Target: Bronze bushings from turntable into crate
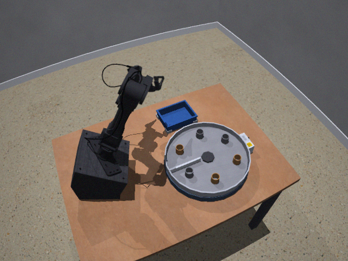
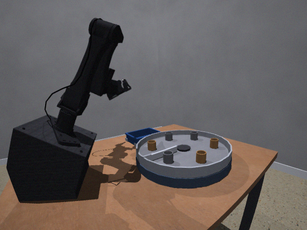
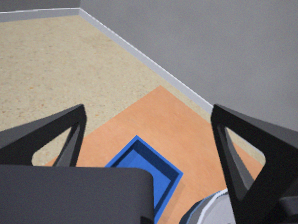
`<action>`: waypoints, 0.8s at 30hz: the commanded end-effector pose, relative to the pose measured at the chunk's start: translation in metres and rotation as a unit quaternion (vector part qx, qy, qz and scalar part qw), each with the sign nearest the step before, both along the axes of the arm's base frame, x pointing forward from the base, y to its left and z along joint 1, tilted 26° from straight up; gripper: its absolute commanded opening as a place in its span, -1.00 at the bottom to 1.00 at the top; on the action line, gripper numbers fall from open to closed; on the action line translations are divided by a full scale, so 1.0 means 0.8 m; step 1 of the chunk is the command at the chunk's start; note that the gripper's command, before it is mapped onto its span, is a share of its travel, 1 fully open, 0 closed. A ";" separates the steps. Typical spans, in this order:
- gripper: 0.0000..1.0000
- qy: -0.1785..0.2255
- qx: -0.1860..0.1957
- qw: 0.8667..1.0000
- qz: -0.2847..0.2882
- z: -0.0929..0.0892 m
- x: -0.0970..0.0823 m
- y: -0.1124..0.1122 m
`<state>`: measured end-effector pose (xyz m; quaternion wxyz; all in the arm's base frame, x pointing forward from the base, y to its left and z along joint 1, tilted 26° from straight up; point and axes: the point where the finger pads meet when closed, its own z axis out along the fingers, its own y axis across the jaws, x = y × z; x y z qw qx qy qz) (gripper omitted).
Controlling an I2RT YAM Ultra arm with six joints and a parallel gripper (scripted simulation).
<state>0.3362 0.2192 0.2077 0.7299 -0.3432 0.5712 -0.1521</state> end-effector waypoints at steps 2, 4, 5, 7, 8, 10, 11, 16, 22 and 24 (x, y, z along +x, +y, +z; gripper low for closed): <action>1.00 0.028 -0.005 1.000 0.003 0.005 0.022 0.001; 1.00 0.042 -0.011 0.999 -0.012 0.001 0.037 -0.012; 1.00 0.058 -0.017 0.998 -0.027 -0.003 0.051 -0.027; 1.00 0.075 -0.022 0.996 -0.044 -0.007 0.065 -0.044; 1.00 0.075 -0.022 0.996 -0.044 -0.007 0.065 -0.044; 1.00 0.094 -0.026 0.993 -0.061 -0.011 0.079 -0.063; 1.00 0.094 -0.026 0.993 -0.061 -0.011 0.079 -0.063; 1.00 0.135 -0.032 0.985 -0.099 -0.018 0.103 -0.107; 1.00 0.181 -0.032 0.973 -0.139 -0.026 0.120 -0.159; 1.00 0.205 -0.029 0.965 -0.160 -0.029 0.126 -0.186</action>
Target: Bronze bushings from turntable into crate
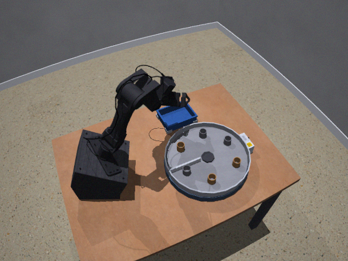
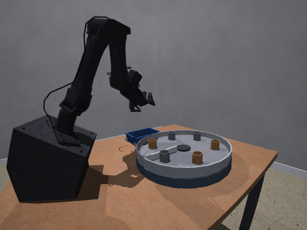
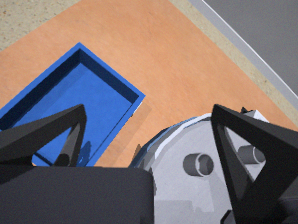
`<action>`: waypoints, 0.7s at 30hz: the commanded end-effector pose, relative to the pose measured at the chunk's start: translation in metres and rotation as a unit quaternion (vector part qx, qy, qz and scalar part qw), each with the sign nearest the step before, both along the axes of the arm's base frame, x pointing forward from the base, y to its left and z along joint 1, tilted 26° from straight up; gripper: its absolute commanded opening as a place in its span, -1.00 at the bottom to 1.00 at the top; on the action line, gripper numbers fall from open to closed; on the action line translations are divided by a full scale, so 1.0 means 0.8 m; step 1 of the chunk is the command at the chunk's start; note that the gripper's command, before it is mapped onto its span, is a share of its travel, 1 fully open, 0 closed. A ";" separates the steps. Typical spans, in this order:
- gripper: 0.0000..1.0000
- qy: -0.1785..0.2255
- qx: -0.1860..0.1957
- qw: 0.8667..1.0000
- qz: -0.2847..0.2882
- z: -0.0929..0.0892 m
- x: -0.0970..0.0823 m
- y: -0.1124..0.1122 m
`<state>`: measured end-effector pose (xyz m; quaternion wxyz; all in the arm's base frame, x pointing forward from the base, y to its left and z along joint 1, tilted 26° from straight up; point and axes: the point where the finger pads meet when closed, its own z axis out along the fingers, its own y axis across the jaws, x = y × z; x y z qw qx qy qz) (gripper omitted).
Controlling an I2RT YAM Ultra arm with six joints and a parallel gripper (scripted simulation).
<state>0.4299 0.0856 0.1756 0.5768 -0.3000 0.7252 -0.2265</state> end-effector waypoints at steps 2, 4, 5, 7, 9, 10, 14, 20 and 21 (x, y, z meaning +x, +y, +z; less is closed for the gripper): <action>1.00 0.035 0.015 0.999 -0.009 0.011 0.009 -0.019; 1.00 0.059 0.020 0.998 -0.032 0.008 0.012 -0.048; 1.00 0.059 0.020 0.998 -0.032 0.008 0.012 -0.048; 1.00 0.082 0.025 0.995 -0.056 0.006 0.012 -0.077; 1.00 0.106 0.033 0.991 -0.080 0.004 0.009 -0.106; 1.00 0.106 0.033 0.991 -0.080 0.004 0.009 -0.106; 1.00 0.129 0.042 0.985 -0.104 0.002 0.004 -0.134; 1.00 0.192 0.078 0.963 -0.174 0.000 -0.026 -0.211; 1.00 0.192 0.078 0.963 -0.174 0.000 -0.026 -0.211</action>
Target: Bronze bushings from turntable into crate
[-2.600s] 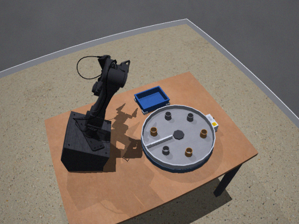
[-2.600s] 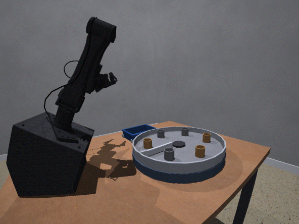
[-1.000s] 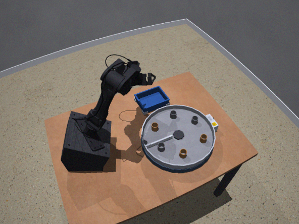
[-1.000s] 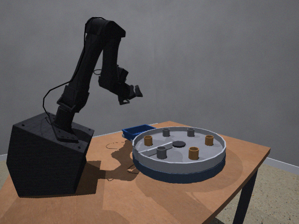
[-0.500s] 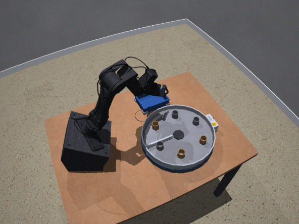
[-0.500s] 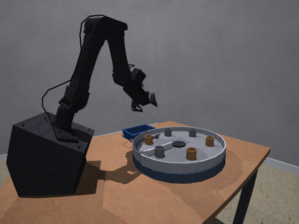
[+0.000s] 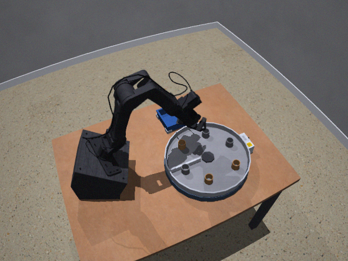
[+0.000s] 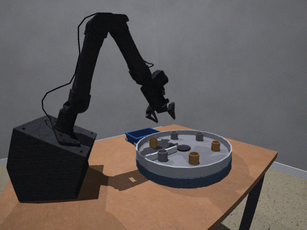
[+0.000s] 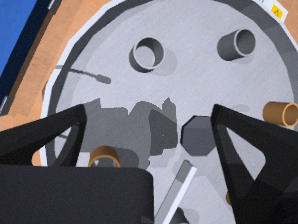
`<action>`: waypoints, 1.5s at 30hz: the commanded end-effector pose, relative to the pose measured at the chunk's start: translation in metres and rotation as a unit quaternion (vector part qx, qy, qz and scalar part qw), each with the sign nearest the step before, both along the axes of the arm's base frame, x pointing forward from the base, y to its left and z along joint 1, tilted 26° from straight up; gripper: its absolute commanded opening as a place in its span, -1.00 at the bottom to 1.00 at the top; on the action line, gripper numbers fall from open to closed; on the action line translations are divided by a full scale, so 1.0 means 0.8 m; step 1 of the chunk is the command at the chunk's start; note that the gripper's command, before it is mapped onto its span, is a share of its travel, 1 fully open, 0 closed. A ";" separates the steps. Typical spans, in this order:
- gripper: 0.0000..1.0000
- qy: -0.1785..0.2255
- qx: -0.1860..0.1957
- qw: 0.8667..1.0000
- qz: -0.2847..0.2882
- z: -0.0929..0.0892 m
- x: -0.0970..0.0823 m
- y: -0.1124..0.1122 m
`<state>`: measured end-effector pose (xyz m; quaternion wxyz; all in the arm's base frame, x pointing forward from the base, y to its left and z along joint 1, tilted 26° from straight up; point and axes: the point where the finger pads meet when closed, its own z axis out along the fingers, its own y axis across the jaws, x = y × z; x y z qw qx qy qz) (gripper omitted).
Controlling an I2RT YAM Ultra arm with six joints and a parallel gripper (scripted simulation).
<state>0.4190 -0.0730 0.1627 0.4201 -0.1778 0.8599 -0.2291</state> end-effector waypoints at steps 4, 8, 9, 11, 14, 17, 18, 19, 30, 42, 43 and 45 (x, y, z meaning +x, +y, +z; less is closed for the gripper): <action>1.00 0.046 0.043 0.997 -0.036 0.016 -0.026 -0.035; 1.00 0.078 0.072 0.991 -0.083 0.018 -0.057 -0.073; 1.00 0.080 0.072 0.991 -0.083 0.017 -0.057 -0.073; 1.00 0.093 0.086 0.986 -0.105 0.020 -0.073 -0.088; 1.00 0.106 0.101 0.981 -0.125 0.021 -0.089 -0.101; 1.00 0.128 0.128 0.970 -0.163 0.025 -0.120 -0.122; 1.00 0.128 0.128 0.970 -0.163 0.025 -0.120 -0.122; 1.00 0.137 0.141 0.964 -0.179 0.027 -0.134 -0.130; 1.00 0.170 0.199 0.933 -0.248 0.038 -0.197 -0.151; 1.00 0.175 0.207 0.929 -0.252 0.040 -0.203 -0.149; 1.00 0.175 0.207 0.929 -0.252 0.040 -0.203 -0.149; 1.00 0.175 0.207 0.929 -0.252 0.040 -0.203 -0.149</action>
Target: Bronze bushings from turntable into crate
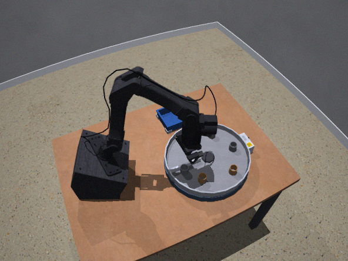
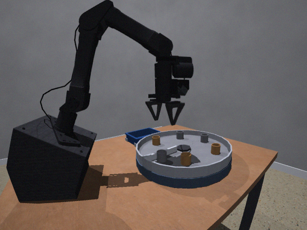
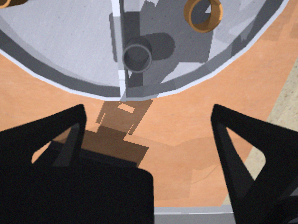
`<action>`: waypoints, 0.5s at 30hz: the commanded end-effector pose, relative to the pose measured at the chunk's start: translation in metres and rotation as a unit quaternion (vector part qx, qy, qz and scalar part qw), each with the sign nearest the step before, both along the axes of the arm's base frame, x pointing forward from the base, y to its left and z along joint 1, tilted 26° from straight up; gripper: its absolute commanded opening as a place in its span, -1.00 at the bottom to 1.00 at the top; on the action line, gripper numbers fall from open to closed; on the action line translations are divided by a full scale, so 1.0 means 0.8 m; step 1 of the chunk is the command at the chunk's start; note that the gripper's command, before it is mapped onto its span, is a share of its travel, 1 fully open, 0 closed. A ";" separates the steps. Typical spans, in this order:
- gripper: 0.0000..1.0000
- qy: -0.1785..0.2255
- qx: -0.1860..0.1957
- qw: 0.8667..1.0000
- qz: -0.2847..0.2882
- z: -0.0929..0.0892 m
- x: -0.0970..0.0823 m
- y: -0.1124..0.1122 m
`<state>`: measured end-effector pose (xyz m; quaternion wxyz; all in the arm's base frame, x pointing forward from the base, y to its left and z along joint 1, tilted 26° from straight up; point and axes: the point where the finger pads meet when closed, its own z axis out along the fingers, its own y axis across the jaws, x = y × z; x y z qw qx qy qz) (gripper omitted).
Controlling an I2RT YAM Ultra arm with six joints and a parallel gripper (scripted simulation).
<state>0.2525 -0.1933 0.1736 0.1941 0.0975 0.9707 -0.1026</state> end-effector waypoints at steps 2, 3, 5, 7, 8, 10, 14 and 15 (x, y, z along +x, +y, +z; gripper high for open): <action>1.00 -0.026 -0.011 1.000 0.000 0.027 0.005 0.000; 1.00 -0.027 -0.013 1.000 0.000 0.027 0.006 0.000; 1.00 -0.027 -0.013 1.000 0.000 0.027 0.006 -0.001; -0.77 -0.027 -0.013 1.000 0.000 0.027 0.006 -0.001; -0.77 -0.027 -0.013 1.000 0.000 0.027 0.006 -0.001; -0.77 -0.027 -0.013 1.000 0.000 0.027 0.006 -0.001; -0.77 -0.027 -0.013 1.000 0.000 0.027 0.006 -0.001; -0.77 -0.027 -0.013 1.000 0.000 0.027 0.006 -0.001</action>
